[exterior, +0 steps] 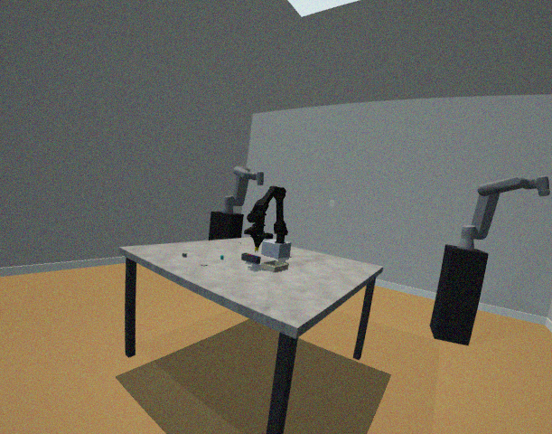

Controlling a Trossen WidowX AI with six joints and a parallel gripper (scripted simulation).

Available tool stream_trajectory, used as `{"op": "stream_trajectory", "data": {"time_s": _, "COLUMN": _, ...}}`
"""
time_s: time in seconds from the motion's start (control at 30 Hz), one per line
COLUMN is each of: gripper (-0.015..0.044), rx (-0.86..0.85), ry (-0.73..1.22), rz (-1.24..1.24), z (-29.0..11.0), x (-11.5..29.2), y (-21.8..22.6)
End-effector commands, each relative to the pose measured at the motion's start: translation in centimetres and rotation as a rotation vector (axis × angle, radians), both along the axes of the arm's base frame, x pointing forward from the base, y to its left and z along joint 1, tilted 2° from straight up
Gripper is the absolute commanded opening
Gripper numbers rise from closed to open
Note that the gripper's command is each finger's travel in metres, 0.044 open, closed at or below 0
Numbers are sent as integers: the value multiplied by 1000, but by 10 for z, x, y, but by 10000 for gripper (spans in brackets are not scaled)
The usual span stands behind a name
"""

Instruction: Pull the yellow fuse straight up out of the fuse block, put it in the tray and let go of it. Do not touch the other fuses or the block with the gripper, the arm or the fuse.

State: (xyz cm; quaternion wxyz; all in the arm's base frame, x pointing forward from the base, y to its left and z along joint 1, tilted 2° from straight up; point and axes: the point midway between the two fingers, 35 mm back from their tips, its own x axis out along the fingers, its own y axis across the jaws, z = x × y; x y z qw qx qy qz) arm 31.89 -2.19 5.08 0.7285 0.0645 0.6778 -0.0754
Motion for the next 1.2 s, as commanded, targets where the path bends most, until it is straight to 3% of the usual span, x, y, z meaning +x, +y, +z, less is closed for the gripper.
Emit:
{"op": "stream_trajectory", "data": {"time_s": 0.0, "gripper": 0, "rx": 0, "ry": 5, "rz": 4, "z": -1, "x": 6, "y": 19}}
{"op": "stream_trajectory", "data": {"time_s": 0.67, "gripper": 0, "rx": 12, "ry": 3, "rz": 4, "z": -1, "x": 21, "y": 137}}
{"op": "stream_trajectory", "data": {"time_s": 1.17, "gripper": 0, "rx": 12, "ry": 3, "rz": 4, "z": -18, "x": 23, "y": 141}}
